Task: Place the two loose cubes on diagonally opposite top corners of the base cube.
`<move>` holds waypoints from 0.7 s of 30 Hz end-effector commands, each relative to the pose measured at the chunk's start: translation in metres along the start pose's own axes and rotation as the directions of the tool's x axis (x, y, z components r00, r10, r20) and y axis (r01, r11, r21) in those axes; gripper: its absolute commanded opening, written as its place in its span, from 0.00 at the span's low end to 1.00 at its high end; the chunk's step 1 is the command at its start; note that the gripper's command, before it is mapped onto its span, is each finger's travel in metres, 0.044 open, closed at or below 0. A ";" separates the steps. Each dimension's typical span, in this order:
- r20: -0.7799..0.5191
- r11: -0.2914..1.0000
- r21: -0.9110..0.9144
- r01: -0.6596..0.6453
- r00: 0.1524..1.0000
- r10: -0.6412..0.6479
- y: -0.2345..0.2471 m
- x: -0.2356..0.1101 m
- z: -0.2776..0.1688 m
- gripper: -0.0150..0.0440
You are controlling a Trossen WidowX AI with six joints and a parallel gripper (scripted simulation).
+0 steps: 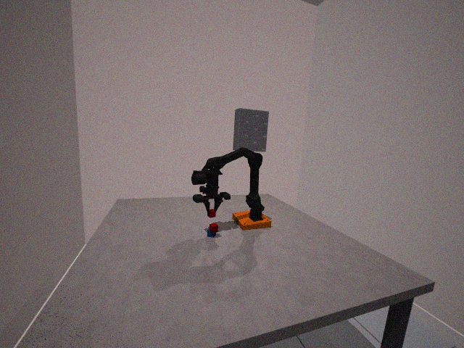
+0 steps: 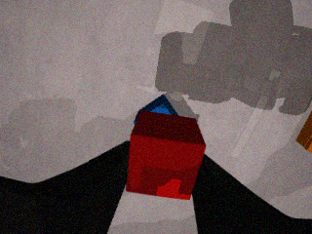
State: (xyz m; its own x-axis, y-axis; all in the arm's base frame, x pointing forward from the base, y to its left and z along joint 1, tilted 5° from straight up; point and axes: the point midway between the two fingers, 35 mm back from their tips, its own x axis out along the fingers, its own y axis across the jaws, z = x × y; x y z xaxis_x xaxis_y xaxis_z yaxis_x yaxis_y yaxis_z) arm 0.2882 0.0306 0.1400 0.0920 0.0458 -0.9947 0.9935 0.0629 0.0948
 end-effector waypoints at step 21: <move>0.046 1.000 0.002 -0.007 0.999 0.007 0.001 0.030 -0.003 0.43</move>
State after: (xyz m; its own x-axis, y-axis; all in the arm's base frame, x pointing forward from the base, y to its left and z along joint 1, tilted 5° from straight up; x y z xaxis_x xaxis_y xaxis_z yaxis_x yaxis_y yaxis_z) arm 0.2912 0.0357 0.1132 0.1010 0.0076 -0.9949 0.9936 0.0508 0.1013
